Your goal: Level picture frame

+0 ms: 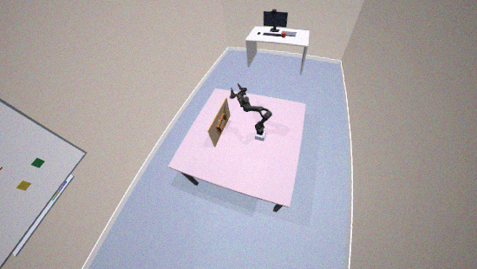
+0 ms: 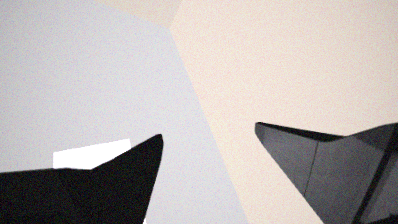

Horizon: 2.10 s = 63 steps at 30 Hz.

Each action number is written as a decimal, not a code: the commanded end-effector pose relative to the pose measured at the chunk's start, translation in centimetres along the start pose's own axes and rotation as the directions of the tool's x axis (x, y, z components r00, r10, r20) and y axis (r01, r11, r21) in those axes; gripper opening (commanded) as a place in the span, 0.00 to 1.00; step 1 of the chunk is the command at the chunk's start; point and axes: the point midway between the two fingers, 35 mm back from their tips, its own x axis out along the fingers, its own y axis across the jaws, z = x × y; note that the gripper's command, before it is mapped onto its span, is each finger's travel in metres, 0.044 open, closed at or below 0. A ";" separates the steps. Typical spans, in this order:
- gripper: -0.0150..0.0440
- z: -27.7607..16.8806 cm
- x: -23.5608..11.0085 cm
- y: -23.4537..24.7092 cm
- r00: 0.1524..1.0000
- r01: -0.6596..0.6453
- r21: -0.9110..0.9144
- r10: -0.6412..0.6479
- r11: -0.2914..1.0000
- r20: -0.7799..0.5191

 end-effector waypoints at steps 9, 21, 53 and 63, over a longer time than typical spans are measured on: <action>0.69 -4.3 -8.6 -3.9 0.955 0.292 -0.182 -0.298 0.939 -0.001; 0.69 -3.7 -24.0 -7.3 0.739 0.531 -0.531 -0.667 0.660 -0.091; 0.69 -1.1 -31.2 -9.7 0.588 0.451 -0.751 -0.794 0.482 -0.157; 0.69 -1.1 -31.2 -9.7 0.588 0.451 -0.751 -0.794 0.482 -0.157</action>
